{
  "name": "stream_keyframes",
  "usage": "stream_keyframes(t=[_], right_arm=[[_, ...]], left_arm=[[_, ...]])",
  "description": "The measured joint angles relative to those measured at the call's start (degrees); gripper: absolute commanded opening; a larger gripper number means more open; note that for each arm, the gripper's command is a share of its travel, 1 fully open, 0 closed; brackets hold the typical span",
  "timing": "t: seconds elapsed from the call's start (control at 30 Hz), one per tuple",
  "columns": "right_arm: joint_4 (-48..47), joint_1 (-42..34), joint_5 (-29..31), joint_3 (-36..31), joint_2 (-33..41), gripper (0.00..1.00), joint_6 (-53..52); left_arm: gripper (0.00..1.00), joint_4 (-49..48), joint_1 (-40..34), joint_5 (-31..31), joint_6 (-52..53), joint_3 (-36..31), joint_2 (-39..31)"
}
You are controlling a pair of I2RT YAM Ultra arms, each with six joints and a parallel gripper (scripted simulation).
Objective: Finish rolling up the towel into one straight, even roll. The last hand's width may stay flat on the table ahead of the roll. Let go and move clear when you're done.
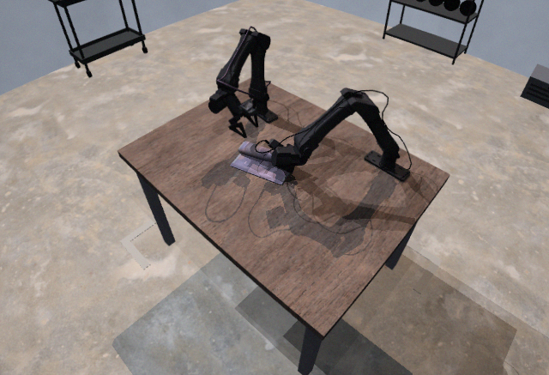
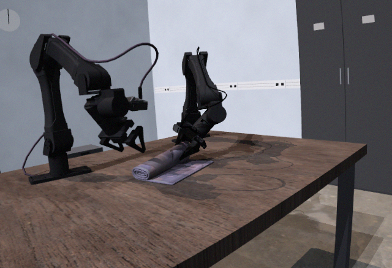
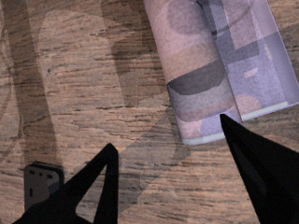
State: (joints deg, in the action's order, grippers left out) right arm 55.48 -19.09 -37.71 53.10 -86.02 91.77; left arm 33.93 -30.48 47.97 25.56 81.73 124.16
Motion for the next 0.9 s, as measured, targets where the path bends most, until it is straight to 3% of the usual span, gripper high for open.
stream_keyframes(t=[0.3,0.9], right_arm=[[-14.8,-1.0,-0.2,-10.4,8.7,0.98,-2.4],[-20.0,-0.6,-0.5,-10.9,8.1,0.98,-2.2]], left_arm=[[0.34,8.1,0.7,5.0,0.9,4.7,4.2],[0.34,11.0,0.8,7.1,2.6,5.8,6.2]])
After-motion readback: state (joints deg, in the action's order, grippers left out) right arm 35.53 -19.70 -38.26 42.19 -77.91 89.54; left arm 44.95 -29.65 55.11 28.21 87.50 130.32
